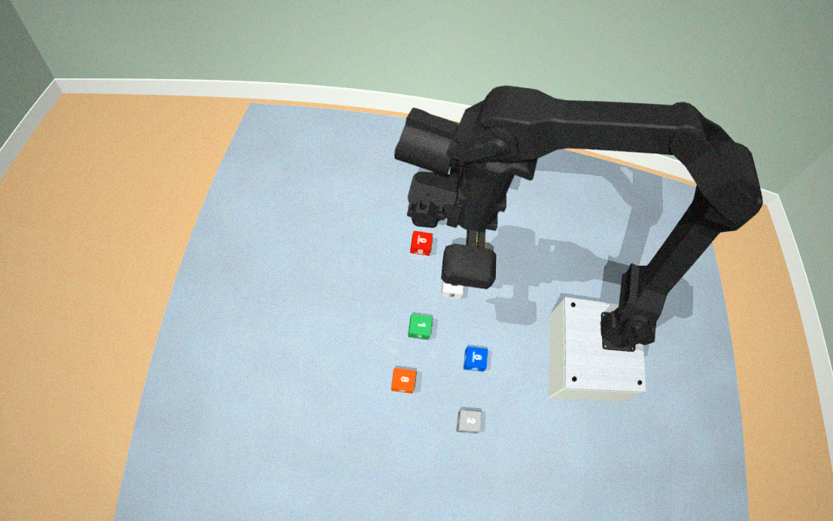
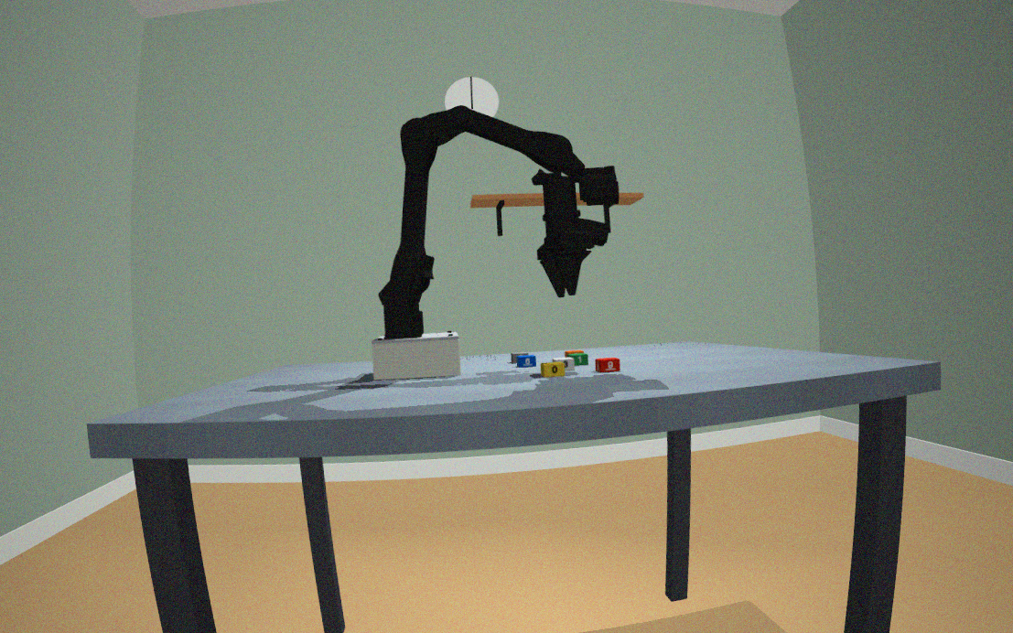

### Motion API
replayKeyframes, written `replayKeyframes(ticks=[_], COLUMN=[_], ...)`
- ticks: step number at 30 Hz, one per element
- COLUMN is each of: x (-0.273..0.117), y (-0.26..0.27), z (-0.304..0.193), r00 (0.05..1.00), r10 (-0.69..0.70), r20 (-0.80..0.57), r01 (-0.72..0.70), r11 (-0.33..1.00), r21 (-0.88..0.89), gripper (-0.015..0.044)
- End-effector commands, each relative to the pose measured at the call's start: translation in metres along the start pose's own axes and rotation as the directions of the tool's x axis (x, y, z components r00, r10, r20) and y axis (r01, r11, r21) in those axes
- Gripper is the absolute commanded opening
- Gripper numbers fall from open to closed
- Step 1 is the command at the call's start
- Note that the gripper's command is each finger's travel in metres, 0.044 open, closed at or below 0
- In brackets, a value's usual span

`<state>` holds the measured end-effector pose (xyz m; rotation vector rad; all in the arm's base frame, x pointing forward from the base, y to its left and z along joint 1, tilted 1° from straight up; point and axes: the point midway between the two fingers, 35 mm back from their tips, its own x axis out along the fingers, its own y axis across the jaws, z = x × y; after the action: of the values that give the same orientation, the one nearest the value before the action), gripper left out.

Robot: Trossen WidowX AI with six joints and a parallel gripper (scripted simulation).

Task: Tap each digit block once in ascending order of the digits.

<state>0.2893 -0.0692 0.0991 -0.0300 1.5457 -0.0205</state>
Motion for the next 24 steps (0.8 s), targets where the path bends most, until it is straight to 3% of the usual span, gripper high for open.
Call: replayKeyframes(ticks=[1, 8, 24], x=[0.0, 0.0, 0.0], y=[0.0, 0.069, 0.071], z=[0.0, 0.026, 0.026], r00=[1.0, 1.0, 1.0], r10=[0.001, 0.008, 0.008], r20=[-0.003, -0.001, 0.0], r01=[-0.001, -0.008, -0.008], r11=[1.0, 1.0, 1.0], r21=[0.004, 0.005, 0.005], gripper=[0.04, 0.04, 0.04])
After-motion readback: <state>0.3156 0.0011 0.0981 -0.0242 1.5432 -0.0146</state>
